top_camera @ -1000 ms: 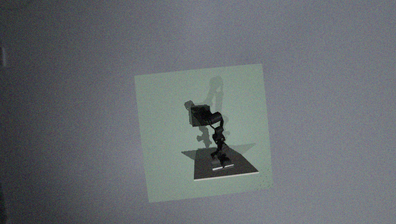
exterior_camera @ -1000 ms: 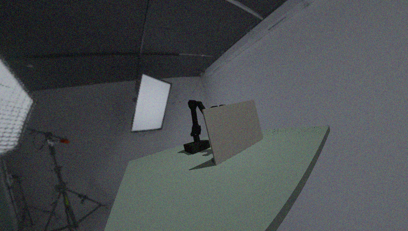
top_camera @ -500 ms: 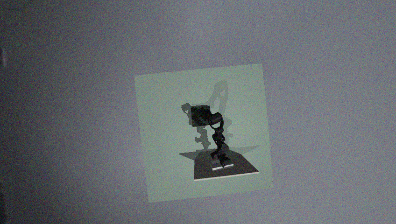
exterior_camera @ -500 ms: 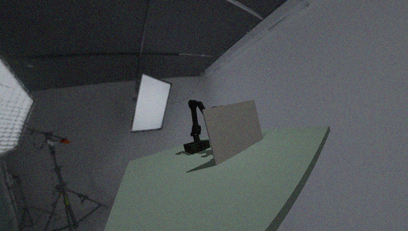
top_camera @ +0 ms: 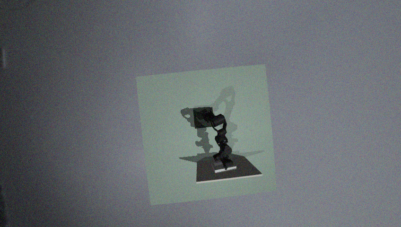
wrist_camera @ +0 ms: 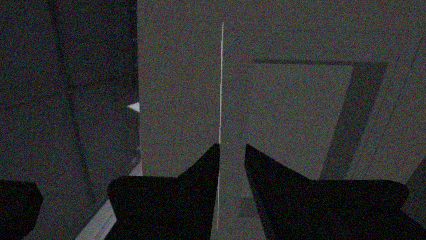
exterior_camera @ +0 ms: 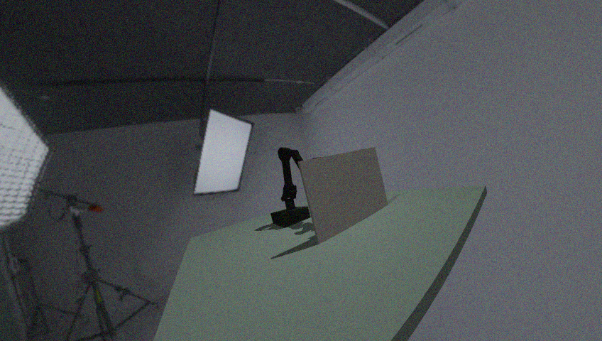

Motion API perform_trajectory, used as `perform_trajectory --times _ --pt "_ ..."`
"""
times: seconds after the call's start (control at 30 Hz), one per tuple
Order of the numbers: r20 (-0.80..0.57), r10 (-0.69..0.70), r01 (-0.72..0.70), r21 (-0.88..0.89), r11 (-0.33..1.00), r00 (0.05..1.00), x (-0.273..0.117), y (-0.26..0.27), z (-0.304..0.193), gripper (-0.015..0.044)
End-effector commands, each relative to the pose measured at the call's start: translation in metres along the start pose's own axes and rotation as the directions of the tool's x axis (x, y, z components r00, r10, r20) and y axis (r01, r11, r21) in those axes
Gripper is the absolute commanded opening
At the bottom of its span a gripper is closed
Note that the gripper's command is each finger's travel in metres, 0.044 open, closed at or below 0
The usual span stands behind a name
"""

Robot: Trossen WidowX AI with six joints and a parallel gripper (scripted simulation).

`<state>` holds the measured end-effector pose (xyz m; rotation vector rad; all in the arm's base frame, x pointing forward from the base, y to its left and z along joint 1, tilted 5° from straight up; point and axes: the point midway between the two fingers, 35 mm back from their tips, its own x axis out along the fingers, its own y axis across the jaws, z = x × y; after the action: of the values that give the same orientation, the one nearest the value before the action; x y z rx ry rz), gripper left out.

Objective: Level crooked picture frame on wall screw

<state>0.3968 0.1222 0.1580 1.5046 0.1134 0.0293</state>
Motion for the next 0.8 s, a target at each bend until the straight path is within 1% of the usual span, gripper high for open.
perform_trajectory --times 0.0,0.77 --pt "-0.002 0.005 -0.005 0.028 1.0 1.0 0.0 0.0003 0.0001 0.0" --pt "-0.004 0.005 -0.005 0.145 0.989 1.0 0.0003 -0.0014 0.0012 0.0"
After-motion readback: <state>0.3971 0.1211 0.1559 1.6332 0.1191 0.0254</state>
